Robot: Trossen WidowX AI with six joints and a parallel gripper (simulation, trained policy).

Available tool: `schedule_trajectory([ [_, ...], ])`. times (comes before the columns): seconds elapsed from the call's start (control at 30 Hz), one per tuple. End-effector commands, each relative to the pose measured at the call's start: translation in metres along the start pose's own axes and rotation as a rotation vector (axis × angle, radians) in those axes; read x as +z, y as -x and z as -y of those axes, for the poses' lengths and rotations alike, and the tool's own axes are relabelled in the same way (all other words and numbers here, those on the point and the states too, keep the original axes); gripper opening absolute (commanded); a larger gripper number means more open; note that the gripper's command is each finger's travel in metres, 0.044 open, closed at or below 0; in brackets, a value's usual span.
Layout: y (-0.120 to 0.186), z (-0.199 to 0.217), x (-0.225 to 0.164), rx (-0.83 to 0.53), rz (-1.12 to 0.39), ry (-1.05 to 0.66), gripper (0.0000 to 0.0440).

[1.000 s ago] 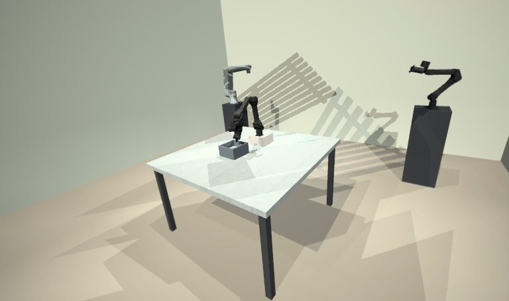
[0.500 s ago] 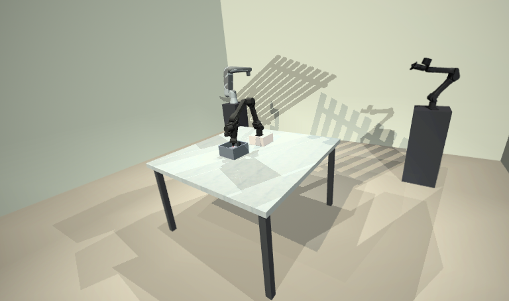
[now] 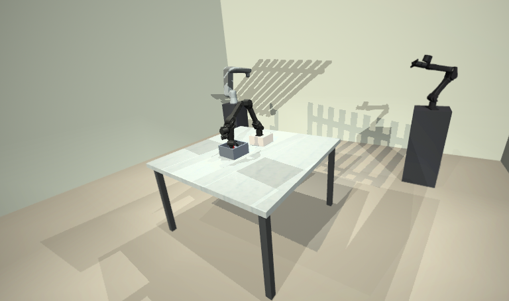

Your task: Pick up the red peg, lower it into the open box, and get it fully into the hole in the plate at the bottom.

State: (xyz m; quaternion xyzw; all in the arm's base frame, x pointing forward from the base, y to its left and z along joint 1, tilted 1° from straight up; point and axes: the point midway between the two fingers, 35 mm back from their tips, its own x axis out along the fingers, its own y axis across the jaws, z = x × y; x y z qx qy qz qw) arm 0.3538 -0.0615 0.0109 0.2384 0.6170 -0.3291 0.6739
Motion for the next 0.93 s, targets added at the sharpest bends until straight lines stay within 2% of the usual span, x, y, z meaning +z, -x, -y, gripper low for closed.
schedule_trajectory([
  [0.0, 0.003, -0.010, 0.012, 0.028, -0.013, 0.003, 0.0379],
  [0.1, 0.008, -0.019, 0.021, 0.055, -0.021, 0.006, 0.0437],
  [0.13, 0.009, -0.022, 0.024, 0.065, -0.025, 0.007, 0.0440],
  [0.43, 0.032, -0.058, 0.051, 0.190, -0.004, 0.010, 0.0440],
  [0.9, 0.033, -0.059, 0.052, 0.193, -0.003, 0.010, 0.0440],
])
